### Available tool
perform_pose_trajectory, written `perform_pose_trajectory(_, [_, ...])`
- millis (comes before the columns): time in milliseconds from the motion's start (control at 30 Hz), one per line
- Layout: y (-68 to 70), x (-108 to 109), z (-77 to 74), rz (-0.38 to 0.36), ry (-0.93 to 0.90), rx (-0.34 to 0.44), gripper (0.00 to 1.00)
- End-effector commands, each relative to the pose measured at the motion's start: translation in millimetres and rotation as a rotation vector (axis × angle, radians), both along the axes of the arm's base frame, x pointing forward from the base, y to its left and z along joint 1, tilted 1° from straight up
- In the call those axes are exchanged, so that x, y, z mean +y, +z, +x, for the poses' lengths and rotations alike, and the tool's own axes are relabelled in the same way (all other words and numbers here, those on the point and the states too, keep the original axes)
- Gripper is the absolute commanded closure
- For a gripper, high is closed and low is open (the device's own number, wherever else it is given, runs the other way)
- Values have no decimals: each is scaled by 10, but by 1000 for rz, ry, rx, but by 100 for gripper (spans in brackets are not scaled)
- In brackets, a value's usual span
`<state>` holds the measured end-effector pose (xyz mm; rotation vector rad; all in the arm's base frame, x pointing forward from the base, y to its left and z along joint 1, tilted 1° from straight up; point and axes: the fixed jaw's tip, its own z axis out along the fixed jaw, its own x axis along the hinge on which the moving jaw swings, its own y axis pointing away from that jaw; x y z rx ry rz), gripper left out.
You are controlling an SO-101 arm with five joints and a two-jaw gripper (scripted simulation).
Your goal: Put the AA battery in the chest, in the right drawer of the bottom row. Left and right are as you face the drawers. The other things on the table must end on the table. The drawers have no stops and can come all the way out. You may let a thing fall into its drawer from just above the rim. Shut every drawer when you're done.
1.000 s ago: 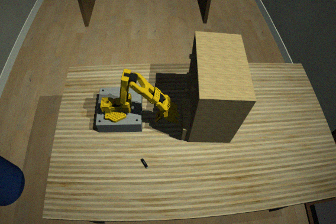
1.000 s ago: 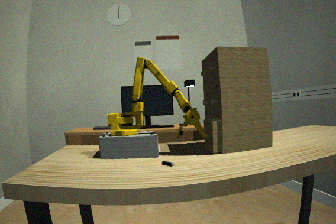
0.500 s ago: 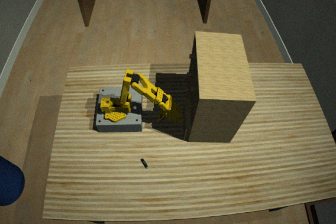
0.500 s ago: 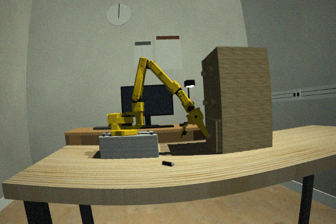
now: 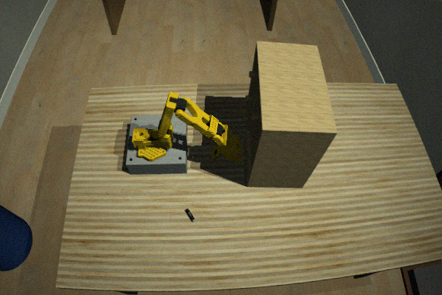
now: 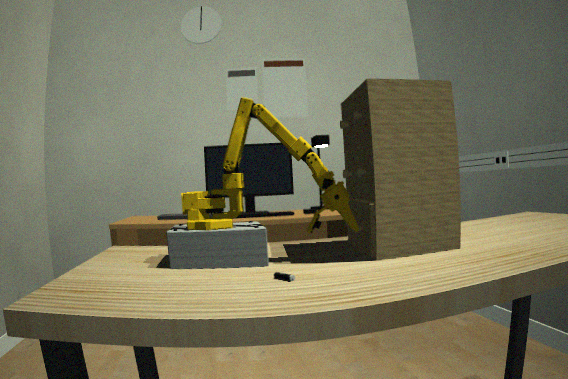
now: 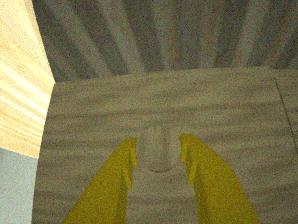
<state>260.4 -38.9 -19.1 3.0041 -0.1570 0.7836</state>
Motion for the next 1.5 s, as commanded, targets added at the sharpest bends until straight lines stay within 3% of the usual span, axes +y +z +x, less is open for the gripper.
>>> perform_pose_trajectory(0, [10, 11, 77, 5, -2, -7, 100])
perform_pose_trajectory(600, [10, 8, 147, 5, -1, -7, 100])
perform_pose_trajectory(1467, [10, 3, 132, 3, 0, -5, 100])
